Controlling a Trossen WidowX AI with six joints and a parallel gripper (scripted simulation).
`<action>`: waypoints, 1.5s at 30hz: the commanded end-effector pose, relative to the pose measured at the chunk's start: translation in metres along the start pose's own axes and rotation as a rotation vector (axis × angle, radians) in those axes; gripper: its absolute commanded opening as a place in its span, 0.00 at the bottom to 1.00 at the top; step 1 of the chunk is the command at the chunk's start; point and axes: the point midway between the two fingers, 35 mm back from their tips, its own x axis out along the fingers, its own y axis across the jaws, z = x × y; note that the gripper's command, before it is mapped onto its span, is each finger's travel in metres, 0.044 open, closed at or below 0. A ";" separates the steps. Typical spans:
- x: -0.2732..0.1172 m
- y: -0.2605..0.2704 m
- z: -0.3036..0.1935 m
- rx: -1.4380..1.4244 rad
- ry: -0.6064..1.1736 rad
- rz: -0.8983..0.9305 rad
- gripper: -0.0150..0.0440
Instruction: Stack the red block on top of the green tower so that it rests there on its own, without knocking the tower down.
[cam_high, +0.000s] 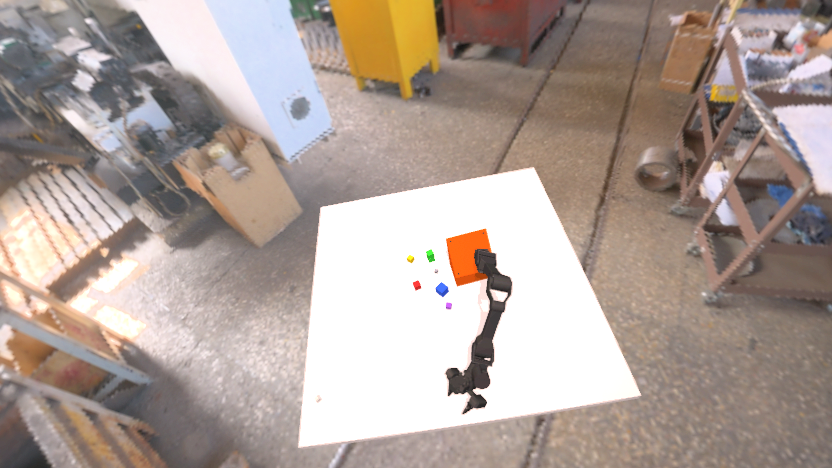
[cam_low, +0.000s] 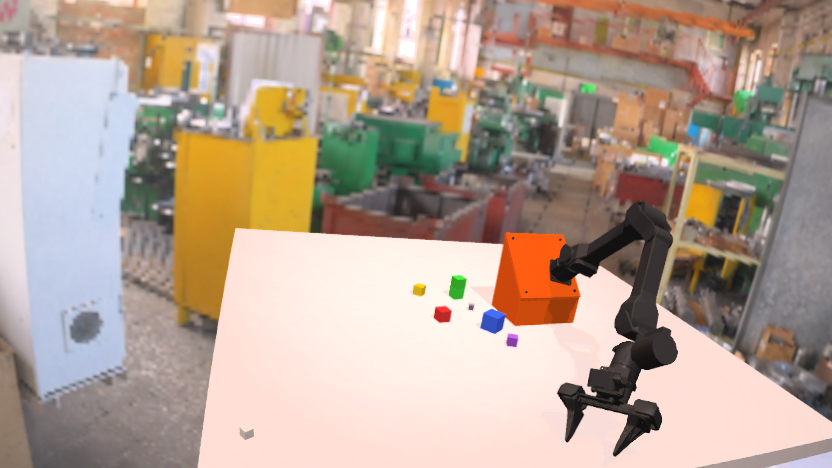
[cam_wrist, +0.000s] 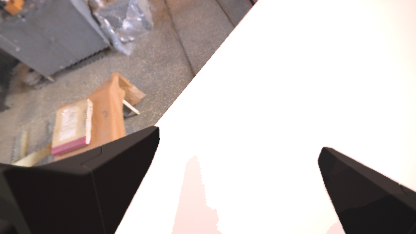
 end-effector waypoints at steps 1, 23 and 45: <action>0.012 -0.052 0.020 -0.090 0.010 -0.109 1.00; -0.022 -0.303 0.084 -0.344 0.330 -0.556 1.00; -0.184 -0.470 0.064 -0.101 0.821 -0.566 1.00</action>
